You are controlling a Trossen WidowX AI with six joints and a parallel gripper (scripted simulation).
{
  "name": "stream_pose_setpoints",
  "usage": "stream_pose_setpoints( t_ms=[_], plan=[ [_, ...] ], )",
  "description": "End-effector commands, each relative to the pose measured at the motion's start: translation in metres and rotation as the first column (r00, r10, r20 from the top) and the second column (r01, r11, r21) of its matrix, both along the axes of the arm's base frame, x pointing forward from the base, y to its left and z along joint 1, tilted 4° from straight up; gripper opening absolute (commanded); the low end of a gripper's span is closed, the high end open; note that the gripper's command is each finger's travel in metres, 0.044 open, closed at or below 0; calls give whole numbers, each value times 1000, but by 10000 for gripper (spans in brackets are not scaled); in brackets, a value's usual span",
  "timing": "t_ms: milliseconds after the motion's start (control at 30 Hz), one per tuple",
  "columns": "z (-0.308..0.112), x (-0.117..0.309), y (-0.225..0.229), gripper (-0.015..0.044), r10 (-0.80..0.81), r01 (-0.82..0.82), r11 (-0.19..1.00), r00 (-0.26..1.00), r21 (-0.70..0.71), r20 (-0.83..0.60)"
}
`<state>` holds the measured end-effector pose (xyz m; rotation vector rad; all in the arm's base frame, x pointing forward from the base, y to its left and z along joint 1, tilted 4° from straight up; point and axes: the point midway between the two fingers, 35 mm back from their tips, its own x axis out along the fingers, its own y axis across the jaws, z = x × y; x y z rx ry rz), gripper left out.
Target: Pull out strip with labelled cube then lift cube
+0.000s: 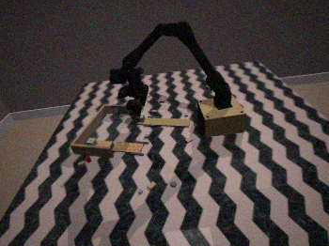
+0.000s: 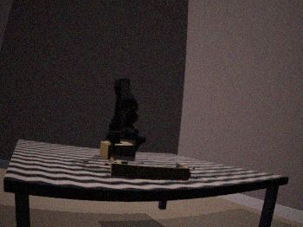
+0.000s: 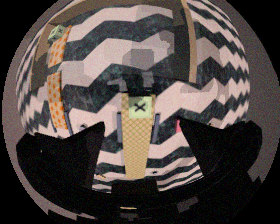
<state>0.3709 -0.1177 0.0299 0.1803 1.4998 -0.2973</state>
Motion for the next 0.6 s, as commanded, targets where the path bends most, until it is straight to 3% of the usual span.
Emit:
stream_pose_setpoints(
  t_ms=[0,233,567],
  plan=[
    [4,9,-2,440,5,-5,1000,1000,2,4],
    [-5,10,-3,256,5,-5,1000,1000,2,4],
    [-21,11,-4,250,5,-5,1000,1000,2,4]
  ],
)
